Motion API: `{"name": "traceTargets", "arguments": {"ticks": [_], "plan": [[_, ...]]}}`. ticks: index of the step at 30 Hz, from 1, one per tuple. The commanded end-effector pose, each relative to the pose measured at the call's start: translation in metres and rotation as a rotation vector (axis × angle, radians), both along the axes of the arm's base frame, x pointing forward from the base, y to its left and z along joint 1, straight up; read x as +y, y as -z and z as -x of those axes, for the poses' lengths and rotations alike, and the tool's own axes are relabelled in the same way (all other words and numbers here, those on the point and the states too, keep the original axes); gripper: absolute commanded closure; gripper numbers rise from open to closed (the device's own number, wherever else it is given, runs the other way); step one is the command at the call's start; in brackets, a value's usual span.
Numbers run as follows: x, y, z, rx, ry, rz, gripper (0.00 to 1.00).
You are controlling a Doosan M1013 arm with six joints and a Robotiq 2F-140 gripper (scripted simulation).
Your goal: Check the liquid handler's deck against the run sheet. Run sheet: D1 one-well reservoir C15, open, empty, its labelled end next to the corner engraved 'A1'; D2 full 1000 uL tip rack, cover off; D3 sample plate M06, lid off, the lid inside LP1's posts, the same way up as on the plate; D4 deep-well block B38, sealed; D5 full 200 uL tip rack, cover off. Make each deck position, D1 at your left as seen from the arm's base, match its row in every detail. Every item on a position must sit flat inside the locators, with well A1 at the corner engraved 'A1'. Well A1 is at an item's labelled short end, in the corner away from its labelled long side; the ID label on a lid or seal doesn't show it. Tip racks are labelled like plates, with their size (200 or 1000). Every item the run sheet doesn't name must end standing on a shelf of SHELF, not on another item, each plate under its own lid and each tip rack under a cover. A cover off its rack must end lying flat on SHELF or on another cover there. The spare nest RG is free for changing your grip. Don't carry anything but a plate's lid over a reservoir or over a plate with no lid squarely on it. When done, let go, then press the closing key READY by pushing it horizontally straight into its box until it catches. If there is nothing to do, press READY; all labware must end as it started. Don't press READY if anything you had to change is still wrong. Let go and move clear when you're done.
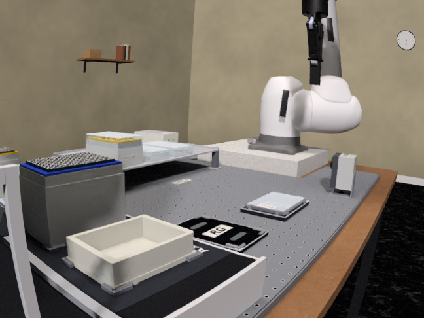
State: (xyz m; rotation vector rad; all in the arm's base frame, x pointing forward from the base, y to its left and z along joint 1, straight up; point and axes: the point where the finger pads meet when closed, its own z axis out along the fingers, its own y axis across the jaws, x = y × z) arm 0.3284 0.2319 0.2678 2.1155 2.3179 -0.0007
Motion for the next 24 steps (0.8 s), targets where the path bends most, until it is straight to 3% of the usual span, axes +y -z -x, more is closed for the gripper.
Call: {"name": "traceTargets", "arguments": {"ticks": [1, 24], "plan": [[0.0, 0.003, 0.0, -0.001, 0.0, -0.001, 0.9], [0.0, 0.038, 0.0, -0.001, 0.0, -0.001, 0.9]]}}
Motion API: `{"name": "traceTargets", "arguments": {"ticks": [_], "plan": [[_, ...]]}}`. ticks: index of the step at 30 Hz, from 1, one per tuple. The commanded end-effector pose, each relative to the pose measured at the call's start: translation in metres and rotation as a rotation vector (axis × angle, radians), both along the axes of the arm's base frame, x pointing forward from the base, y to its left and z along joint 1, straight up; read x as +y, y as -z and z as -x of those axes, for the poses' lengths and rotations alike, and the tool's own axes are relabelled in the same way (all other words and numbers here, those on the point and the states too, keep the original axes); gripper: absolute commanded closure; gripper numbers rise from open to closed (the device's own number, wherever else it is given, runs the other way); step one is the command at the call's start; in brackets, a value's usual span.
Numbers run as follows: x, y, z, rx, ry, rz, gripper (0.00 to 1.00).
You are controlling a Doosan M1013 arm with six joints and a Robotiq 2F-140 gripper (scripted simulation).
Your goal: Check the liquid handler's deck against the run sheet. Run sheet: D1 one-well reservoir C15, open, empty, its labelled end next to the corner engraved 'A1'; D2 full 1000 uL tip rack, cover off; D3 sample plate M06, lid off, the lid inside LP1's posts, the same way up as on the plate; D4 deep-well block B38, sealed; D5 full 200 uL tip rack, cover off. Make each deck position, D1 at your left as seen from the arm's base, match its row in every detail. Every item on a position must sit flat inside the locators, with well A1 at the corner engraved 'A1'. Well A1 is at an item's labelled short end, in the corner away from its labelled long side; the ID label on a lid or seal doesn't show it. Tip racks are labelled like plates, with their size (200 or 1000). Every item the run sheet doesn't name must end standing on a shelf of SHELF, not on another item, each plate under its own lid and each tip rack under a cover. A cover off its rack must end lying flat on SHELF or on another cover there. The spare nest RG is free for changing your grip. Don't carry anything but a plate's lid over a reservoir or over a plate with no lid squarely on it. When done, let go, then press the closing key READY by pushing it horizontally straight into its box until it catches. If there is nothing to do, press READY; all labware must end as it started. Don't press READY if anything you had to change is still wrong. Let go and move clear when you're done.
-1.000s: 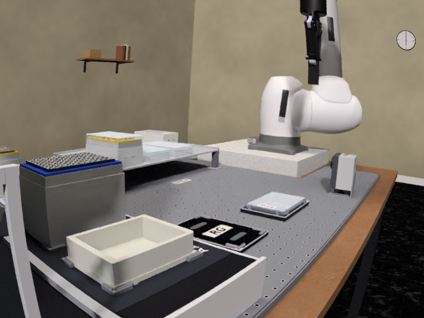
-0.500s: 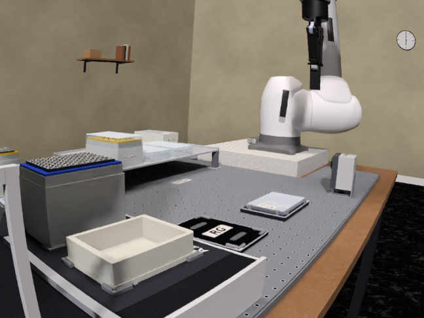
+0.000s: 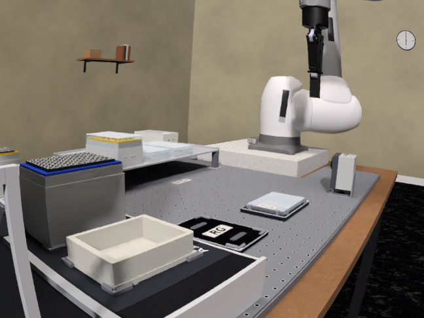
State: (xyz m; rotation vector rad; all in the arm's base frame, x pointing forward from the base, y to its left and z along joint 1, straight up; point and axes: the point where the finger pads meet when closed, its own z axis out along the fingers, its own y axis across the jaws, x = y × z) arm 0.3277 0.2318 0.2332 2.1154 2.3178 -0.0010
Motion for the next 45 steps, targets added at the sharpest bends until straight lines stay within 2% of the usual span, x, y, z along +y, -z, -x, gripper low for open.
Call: {"name": "traceTargets", "arguments": {"ticks": [1, 45], "plan": [[0.0, 0.005, 0.0, -0.001, 0.0, -0.001, 0.9], [0.0, 0.068, 0.0, -0.001, 0.0, -0.001, 0.9]]}}
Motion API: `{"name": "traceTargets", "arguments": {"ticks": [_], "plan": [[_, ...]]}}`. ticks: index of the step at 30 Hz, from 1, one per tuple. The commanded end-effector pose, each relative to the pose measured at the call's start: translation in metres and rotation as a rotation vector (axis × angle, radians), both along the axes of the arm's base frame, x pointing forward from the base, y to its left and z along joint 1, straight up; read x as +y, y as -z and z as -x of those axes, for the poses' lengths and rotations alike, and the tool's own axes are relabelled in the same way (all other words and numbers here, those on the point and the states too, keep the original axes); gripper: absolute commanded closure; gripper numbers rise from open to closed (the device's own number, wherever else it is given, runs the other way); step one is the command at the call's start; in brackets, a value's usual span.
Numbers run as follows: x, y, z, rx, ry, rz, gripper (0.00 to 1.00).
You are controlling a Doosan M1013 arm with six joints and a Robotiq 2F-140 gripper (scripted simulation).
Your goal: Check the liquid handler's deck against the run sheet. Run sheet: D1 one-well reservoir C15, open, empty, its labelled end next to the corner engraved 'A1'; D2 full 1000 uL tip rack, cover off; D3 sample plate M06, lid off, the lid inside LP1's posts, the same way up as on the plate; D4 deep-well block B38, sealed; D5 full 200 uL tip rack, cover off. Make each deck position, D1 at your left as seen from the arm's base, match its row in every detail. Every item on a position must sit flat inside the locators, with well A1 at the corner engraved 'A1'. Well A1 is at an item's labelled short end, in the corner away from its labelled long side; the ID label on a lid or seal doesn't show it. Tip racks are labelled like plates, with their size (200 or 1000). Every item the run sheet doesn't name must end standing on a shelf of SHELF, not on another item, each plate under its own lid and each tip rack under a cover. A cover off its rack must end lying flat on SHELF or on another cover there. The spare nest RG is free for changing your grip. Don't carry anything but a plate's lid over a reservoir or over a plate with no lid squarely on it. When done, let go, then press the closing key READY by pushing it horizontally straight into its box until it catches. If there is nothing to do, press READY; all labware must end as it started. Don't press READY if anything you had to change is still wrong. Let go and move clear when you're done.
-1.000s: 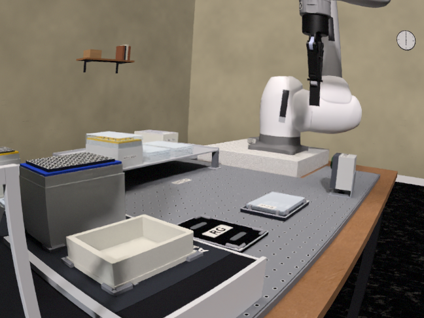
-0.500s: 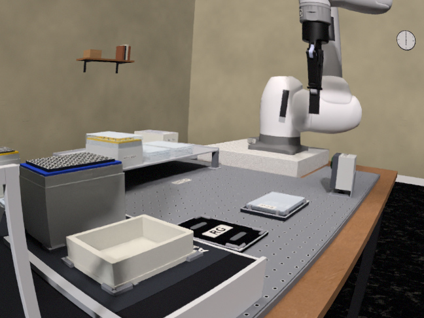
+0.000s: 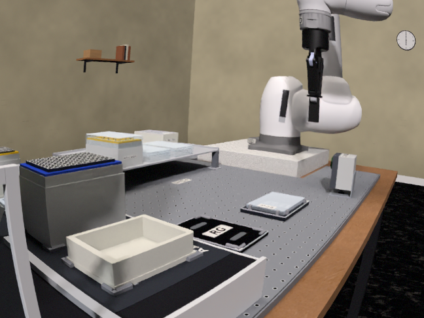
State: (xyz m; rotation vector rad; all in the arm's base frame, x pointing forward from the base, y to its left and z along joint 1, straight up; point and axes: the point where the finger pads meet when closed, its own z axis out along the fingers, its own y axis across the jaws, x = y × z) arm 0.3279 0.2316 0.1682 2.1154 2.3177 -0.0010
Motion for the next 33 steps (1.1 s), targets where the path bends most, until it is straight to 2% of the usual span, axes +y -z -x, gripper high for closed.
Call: {"name": "traceTargets", "arguments": {"ticks": [1, 33], "plan": [[0.0, 0.005, 0.0, -0.001, 0.0, -0.001, 0.9], [0.0, 0.052, 0.0, -0.001, 0.0, -0.001, 0.9]]}}
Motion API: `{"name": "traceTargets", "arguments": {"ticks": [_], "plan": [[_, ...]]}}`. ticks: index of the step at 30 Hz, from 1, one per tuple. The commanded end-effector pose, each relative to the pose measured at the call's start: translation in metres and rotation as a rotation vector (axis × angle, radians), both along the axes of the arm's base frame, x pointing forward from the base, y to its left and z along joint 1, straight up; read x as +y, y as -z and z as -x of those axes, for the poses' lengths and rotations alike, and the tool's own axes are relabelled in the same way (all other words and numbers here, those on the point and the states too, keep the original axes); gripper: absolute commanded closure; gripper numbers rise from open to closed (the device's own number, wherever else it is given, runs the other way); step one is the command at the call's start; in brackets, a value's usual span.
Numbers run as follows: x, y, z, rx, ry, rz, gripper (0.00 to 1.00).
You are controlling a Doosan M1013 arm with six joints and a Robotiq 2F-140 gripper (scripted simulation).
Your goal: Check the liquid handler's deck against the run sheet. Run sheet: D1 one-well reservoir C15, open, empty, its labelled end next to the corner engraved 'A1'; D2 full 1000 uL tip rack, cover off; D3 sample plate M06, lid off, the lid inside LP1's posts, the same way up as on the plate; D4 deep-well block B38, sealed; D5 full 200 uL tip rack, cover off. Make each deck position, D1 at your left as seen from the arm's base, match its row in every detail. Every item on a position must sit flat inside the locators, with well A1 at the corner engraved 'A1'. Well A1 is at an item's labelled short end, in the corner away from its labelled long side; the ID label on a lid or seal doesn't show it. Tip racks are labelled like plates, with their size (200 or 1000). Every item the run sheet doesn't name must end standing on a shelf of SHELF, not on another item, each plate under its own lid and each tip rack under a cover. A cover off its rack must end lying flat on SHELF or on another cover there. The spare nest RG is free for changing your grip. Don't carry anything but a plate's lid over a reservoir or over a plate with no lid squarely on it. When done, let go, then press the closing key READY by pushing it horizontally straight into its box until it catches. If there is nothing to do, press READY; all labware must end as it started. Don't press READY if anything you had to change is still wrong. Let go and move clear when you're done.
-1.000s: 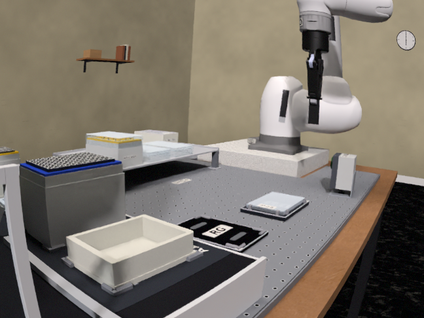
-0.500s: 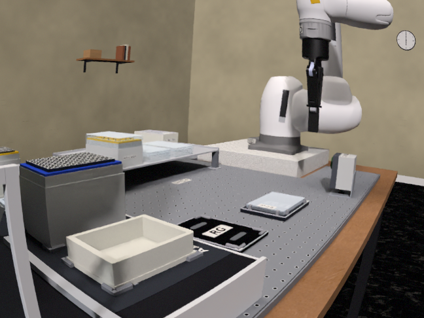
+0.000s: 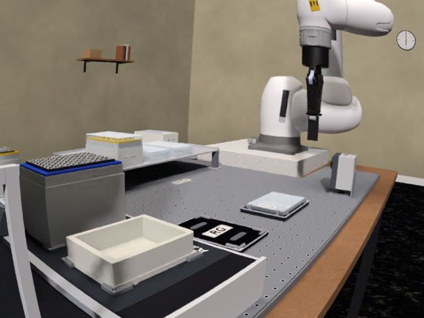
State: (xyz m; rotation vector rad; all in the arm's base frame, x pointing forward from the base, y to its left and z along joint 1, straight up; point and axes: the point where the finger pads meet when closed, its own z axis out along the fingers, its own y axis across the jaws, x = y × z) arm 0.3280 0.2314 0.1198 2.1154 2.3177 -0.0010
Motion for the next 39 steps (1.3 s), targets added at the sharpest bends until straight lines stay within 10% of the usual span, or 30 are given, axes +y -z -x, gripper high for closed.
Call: {"name": "traceTargets", "arguments": {"ticks": [1, 39], "plan": [[0.0, 0.005, 0.0, -0.001, 0.0, -0.001, 0.9], [0.0, 0.062, 0.0, -0.001, 0.0, -0.001, 0.9]]}}
